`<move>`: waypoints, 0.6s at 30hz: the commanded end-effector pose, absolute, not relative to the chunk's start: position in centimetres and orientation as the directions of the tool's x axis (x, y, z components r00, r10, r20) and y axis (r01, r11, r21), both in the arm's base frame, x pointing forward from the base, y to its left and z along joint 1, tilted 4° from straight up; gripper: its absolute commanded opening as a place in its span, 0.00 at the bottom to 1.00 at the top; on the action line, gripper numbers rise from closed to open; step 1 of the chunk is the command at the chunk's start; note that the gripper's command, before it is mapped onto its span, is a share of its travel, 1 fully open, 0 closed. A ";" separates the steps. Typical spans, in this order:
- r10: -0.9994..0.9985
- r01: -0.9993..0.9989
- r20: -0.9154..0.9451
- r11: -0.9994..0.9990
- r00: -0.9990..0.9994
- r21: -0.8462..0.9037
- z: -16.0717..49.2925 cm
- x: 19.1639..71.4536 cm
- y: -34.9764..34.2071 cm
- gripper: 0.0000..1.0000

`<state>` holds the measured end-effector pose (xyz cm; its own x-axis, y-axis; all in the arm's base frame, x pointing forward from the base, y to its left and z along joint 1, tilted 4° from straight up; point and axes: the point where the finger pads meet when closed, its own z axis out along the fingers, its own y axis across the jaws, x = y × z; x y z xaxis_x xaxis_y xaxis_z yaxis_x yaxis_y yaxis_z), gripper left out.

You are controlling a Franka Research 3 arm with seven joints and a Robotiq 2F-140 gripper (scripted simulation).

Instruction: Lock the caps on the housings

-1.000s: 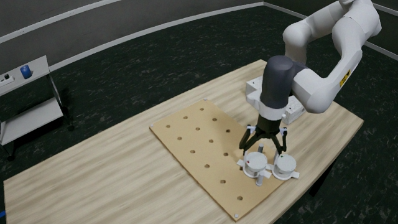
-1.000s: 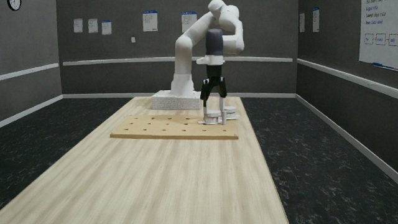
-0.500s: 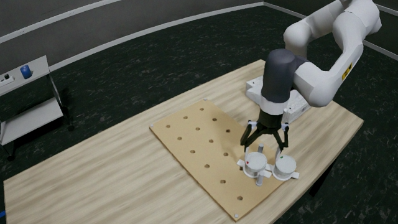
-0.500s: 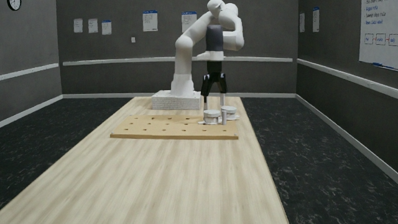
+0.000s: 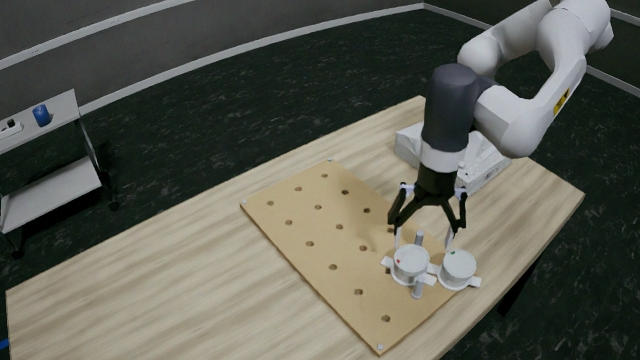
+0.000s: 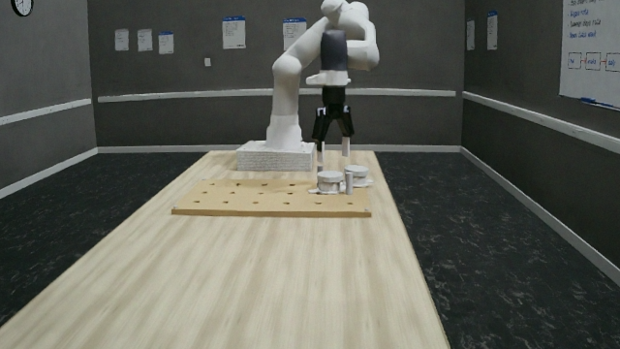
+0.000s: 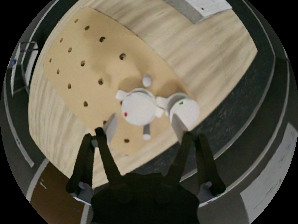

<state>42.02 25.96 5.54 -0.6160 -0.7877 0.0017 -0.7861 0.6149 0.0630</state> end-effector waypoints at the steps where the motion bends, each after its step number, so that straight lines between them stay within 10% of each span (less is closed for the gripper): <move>1: -0.782 -0.779 0.010 0.622 -0.623 0.071 5.8 41.6 26.1 0.78; 18: -0.782 -0.779 0.010 0.622 -0.623 0.071 7.1 41.7 26.0 0.78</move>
